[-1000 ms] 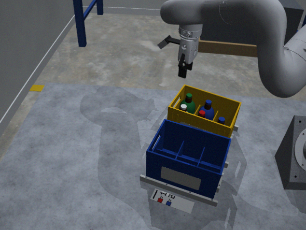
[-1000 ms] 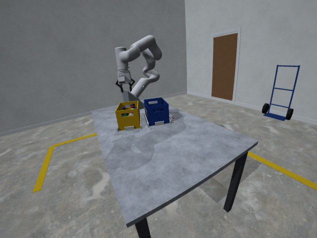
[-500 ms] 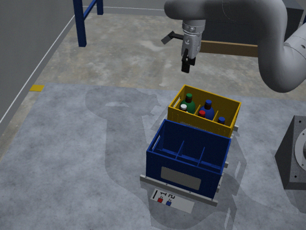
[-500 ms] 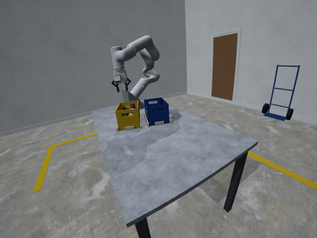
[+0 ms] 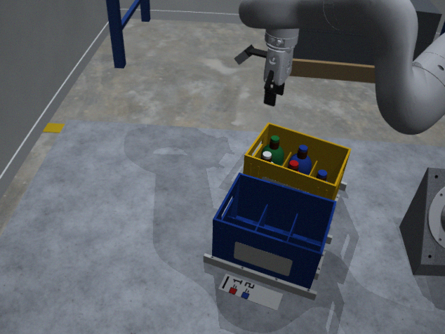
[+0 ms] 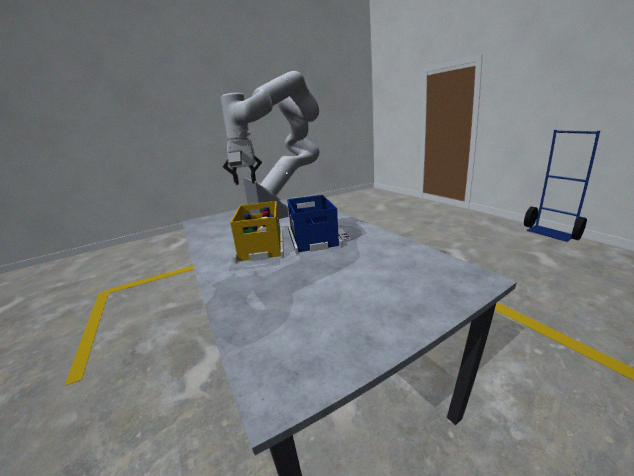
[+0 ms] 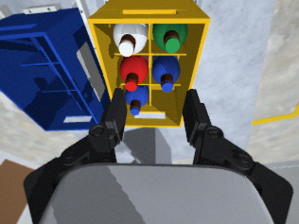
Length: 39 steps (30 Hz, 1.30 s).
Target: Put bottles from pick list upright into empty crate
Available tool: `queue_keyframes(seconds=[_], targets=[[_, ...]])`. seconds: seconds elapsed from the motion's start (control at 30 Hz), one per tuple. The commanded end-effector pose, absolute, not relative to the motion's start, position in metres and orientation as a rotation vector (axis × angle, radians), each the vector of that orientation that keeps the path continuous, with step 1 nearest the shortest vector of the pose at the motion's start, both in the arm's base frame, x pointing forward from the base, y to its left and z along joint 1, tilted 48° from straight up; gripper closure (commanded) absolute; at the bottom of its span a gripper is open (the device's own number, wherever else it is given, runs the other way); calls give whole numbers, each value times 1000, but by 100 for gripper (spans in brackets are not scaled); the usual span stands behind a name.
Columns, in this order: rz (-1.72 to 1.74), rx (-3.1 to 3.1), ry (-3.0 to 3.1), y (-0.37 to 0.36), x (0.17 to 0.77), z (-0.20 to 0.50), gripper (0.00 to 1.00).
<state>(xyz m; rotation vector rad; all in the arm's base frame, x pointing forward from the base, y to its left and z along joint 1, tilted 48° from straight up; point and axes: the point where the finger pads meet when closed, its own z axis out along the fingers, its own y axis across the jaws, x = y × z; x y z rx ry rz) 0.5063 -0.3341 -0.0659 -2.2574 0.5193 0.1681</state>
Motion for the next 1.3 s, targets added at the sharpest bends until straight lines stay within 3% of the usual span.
queue_keyframes(seconds=[0.0,1.27], targets=[[166,-2259,520,-335,507,-65,35],[64,-2294,291,-308,493,-65,35]])
